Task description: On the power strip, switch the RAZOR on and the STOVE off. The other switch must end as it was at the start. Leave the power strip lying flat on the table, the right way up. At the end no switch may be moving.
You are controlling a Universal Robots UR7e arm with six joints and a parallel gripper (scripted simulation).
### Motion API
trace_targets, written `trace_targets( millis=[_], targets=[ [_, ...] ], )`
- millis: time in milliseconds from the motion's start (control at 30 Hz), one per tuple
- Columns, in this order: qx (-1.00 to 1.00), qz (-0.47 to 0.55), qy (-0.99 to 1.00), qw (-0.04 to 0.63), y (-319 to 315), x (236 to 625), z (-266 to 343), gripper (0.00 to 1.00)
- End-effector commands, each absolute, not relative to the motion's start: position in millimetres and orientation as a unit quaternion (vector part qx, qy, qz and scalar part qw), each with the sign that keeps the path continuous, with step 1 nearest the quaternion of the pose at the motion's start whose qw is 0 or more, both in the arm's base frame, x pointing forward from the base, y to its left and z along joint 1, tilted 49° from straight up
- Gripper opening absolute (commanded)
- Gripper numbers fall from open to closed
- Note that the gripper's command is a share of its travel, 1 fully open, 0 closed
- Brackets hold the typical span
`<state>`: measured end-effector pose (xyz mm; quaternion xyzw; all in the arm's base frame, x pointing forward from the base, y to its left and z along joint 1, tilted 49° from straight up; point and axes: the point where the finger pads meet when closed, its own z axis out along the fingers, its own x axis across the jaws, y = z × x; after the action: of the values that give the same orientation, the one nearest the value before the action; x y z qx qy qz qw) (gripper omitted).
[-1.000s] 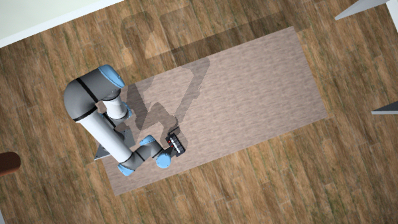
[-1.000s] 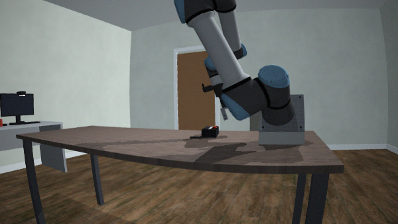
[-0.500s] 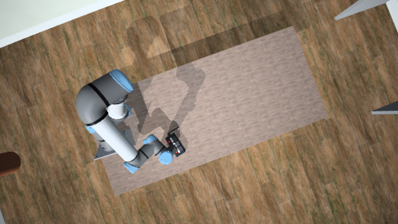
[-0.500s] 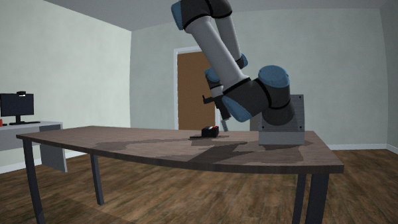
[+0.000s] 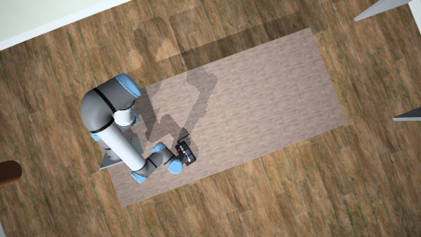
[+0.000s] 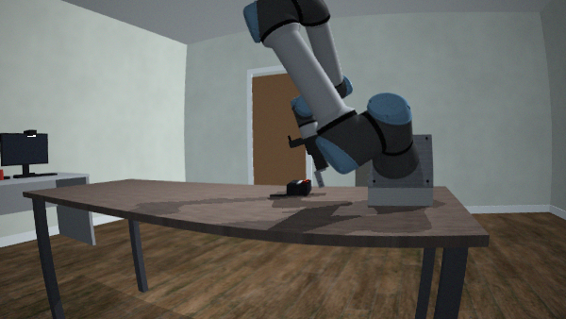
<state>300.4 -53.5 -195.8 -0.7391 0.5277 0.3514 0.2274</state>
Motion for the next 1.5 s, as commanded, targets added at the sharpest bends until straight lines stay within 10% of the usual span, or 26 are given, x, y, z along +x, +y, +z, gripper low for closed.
trace_targets(
  millis=[0,1467],
  targets=[
    [-0.739,0.351,0.528,0.227,-54.1,300.7,-195.8,0.00],
    [-0.739,0.351,0.528,0.227,-76.4,301.5,-178.9,0.00]
  ],
)
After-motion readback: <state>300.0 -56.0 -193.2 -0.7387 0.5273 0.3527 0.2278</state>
